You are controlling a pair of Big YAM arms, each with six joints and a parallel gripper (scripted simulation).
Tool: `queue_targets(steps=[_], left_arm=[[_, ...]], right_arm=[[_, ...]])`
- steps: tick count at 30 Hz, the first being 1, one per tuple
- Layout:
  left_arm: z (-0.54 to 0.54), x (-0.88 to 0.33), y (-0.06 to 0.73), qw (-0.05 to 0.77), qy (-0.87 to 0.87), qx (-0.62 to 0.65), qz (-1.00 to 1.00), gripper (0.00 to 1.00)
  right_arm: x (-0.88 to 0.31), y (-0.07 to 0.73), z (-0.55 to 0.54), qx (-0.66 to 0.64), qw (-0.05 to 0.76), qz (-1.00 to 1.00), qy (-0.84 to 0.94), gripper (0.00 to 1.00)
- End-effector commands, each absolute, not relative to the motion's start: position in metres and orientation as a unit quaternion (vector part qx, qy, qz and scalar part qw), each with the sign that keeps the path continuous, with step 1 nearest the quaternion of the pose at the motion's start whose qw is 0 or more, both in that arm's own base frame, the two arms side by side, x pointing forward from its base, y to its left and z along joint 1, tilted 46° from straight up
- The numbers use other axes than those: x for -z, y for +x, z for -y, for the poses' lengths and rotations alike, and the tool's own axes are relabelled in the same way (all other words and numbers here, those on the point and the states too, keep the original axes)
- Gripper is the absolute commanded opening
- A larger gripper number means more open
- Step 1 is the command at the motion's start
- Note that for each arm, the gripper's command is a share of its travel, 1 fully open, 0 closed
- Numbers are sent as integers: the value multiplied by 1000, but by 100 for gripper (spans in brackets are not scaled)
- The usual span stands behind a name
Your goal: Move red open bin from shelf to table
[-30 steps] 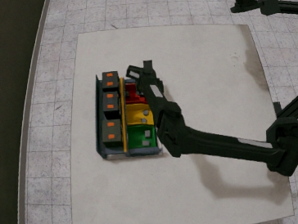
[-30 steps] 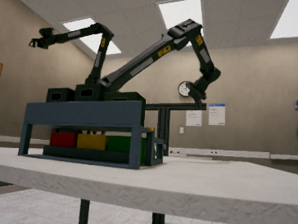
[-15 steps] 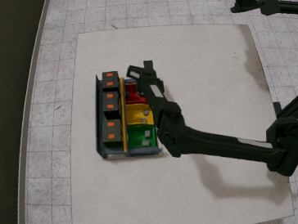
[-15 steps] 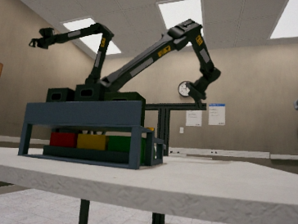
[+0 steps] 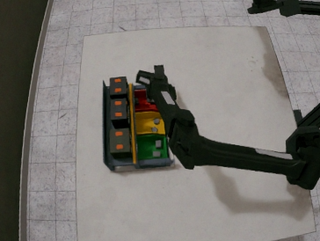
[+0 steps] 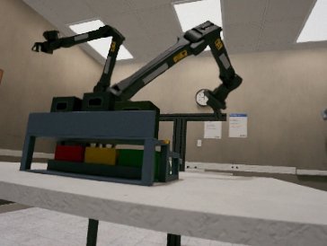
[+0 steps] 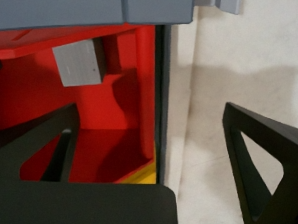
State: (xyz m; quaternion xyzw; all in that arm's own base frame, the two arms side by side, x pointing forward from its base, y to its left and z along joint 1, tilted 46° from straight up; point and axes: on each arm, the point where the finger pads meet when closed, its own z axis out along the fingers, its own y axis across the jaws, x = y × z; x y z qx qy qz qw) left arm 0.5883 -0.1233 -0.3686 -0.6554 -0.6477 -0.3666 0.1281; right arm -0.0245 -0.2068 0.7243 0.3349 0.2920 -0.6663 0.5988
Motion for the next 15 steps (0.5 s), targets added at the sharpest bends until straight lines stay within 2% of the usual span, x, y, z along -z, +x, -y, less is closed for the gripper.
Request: queue_targets(steps=[1, 15], left_arm=[[126, 369, 597, 124, -657, 366, 648, 90], [126, 372, 596, 126, -657, 365, 647, 90]], right_arm=[[-751, -23, 178, 682, 600, -277, 315, 100], [-751, -23, 178, 682, 600, -277, 315, 100]])
